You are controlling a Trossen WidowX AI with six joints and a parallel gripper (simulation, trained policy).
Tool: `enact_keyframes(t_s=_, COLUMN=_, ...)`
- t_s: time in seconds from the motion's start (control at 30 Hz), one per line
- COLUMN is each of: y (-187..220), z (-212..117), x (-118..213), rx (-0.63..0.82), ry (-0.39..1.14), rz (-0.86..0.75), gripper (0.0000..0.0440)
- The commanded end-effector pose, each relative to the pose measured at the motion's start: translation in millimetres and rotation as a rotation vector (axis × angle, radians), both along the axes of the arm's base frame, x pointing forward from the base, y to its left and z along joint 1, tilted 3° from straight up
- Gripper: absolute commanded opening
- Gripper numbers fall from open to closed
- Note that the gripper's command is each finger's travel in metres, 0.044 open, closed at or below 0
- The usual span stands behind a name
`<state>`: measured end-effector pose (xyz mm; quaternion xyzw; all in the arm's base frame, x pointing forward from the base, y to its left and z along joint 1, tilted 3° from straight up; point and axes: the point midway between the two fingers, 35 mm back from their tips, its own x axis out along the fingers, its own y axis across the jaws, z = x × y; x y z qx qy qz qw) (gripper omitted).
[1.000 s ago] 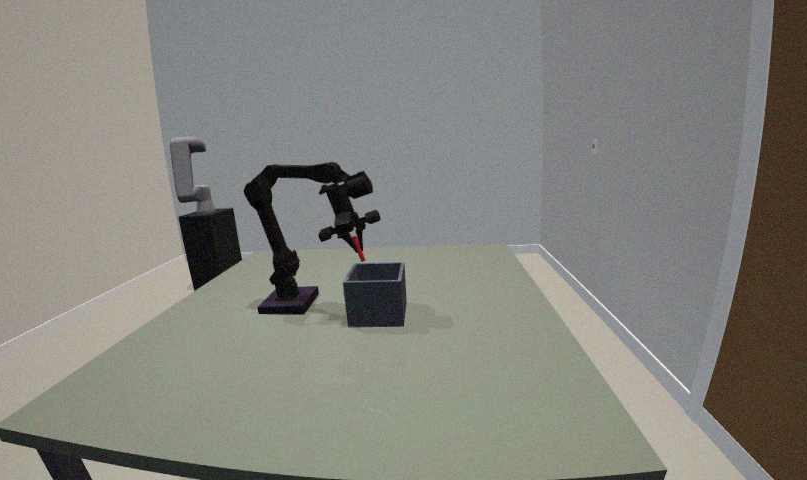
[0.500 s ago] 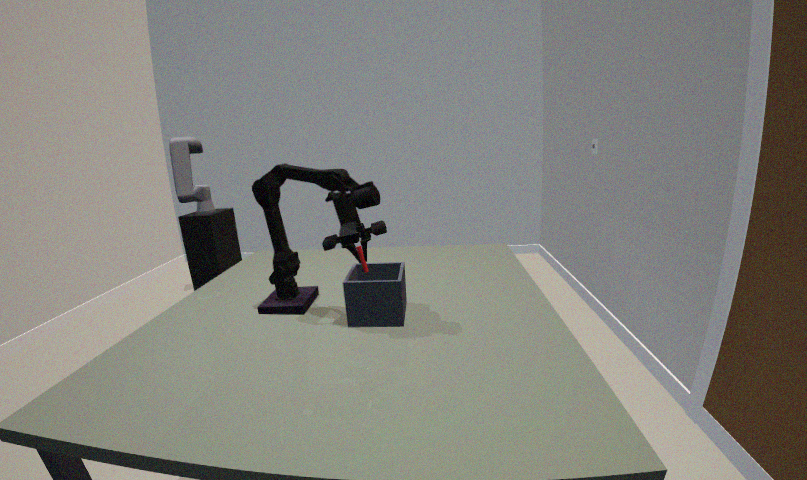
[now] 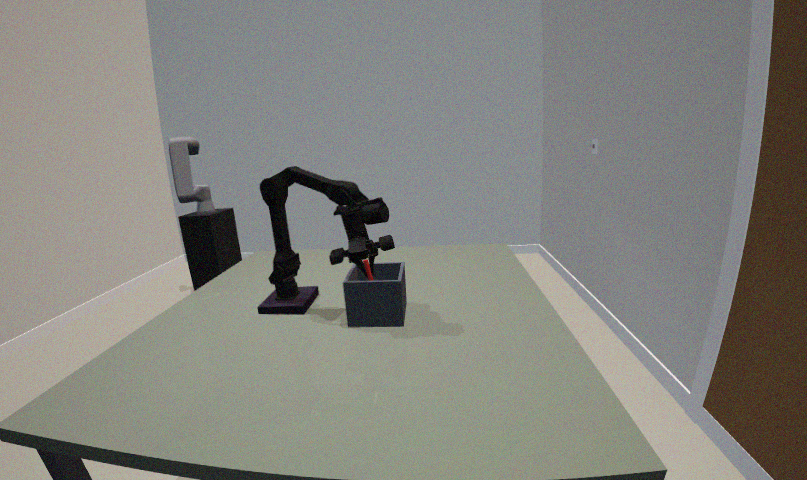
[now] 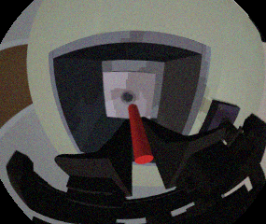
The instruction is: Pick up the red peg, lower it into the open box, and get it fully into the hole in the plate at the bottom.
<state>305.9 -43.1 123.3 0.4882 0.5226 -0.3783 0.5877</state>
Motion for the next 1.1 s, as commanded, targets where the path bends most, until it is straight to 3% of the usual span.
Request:
enact_keyframes(t_s=0.0, y=-0.2, z=-10.5, x=4.1, rx=0.012, ry=0.009, rz=0.017, gripper=0.0000)
enact_keyframes(t_s=0.57, y=-1.9, z=-52.7, x=12.9, rx=0.009, ry=0.052, rz=0.093, gripper=0.0014)
enact_keyframes(t_s=0.7, y=-2.1, z=-59.5, x=12.4, rx=0.005, ry=0.068, rz=0.112, gripper=0.0053)
enact_keyframes(t_s=0.83, y=-1.6, z=-65.2, x=10.4, rx=0.009, ry=0.090, rz=0.124, gripper=0.0135)
enact_keyframes(t_s=1.07, y=-5.9, z=-58.8, x=12.4, rx=0.046, ry=0.104, rz=0.119, gripper=0.0136)
